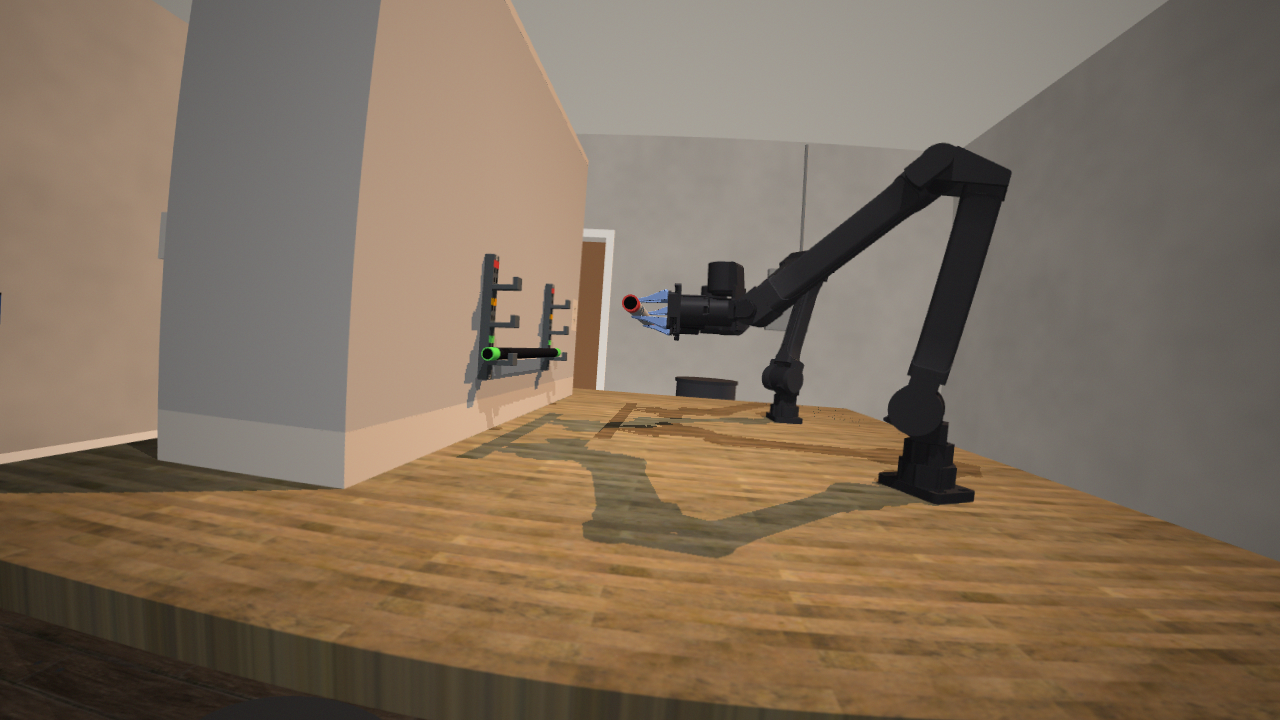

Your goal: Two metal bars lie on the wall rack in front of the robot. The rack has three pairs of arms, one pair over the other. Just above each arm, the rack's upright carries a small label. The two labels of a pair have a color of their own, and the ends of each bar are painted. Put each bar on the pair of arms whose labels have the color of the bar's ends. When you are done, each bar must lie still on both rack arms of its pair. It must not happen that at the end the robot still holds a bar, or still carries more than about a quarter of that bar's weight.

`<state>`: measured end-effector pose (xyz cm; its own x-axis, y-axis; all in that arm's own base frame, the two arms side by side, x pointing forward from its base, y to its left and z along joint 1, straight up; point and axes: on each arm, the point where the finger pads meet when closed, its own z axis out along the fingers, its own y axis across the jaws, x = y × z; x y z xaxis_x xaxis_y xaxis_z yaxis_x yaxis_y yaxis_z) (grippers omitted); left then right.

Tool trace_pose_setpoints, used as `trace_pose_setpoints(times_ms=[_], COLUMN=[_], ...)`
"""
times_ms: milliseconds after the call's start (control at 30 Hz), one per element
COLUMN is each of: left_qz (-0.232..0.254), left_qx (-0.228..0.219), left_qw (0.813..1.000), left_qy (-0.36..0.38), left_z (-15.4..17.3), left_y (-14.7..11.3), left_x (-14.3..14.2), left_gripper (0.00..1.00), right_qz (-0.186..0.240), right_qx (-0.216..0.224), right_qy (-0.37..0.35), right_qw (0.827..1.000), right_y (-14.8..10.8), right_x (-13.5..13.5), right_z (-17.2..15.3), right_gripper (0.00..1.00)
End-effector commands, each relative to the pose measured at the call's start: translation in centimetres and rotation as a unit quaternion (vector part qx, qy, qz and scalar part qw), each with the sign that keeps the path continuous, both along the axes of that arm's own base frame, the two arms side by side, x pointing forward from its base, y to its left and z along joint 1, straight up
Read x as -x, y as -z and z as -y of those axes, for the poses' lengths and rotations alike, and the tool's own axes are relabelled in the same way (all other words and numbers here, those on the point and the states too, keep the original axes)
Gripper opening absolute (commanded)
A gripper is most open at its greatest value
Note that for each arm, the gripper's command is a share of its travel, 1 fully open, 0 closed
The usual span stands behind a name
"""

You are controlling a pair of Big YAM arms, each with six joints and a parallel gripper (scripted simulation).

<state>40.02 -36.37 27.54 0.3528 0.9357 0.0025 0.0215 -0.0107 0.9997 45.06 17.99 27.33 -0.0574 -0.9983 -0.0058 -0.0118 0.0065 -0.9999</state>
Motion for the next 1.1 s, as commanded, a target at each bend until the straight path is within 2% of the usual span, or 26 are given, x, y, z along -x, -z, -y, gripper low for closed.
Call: trace_pose_setpoints(times_ms=[0, 1067], left_qz=[0.020, 0.020], left_qx=[0.028, 0.028], left_qw=[0.999, 0.999], left_qy=[-0.008, -0.008], left_z=[-0.3, -0.1], left_y=[-2.3, -0.7], left_x=[-0.5, -1.2], left_gripper=[0.00, 0.00], right_qz=[0.022, 0.022], right_qx=[-0.011, -0.011], right_qy=[0.009, 0.009], right_qw=[1.000, 1.000], right_y=[-1.4, -0.8], right_x=[-0.1, -0.5], right_z=[0.6, 0.6], right_gripper=[0.00, 0.00])
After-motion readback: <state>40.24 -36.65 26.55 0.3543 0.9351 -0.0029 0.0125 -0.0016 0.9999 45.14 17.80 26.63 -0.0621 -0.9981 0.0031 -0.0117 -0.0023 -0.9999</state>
